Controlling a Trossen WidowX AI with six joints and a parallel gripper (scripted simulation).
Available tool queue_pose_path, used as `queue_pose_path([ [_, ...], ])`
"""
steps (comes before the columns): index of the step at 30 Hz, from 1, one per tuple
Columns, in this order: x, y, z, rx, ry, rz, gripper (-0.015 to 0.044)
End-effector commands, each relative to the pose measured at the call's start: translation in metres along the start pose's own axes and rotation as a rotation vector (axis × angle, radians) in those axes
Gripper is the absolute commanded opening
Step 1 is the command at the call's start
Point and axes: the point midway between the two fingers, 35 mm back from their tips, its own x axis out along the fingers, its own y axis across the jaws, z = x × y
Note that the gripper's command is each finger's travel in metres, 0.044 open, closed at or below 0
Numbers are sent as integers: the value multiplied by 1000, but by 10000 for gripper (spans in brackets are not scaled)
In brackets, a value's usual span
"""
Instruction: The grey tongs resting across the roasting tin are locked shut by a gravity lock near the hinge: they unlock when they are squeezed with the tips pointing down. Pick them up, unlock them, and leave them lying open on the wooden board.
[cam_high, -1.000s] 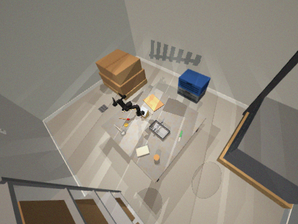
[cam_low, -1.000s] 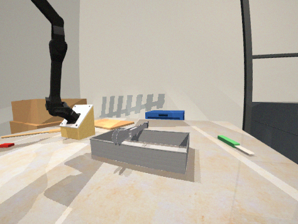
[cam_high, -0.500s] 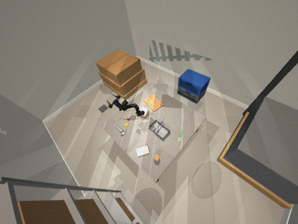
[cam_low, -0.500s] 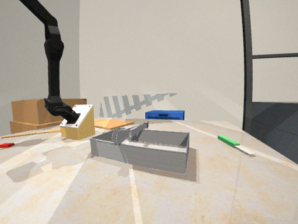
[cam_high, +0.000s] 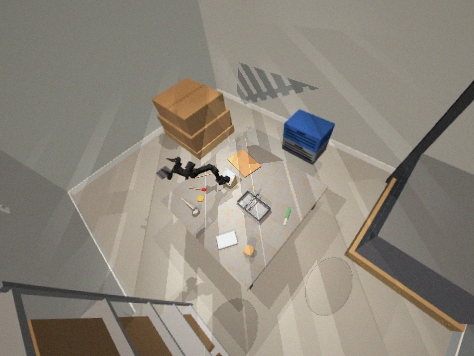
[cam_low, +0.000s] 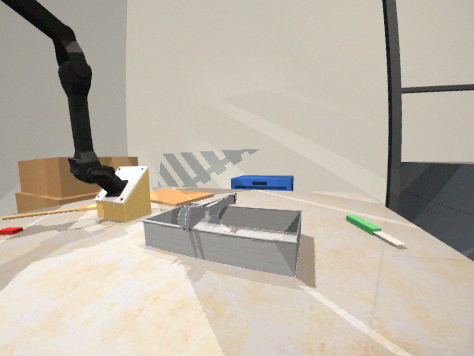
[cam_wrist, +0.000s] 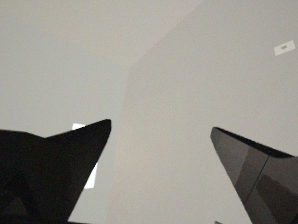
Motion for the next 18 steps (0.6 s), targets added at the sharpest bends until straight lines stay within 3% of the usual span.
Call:
queue_pose_path([
  [1, 1, -62, 14, -104, -7, -153, 440],
  [9, -23, -179, 31, -343, 57, -486, 440],
  [18, -96, -294, 24, -602, 283, -834, 440],
])
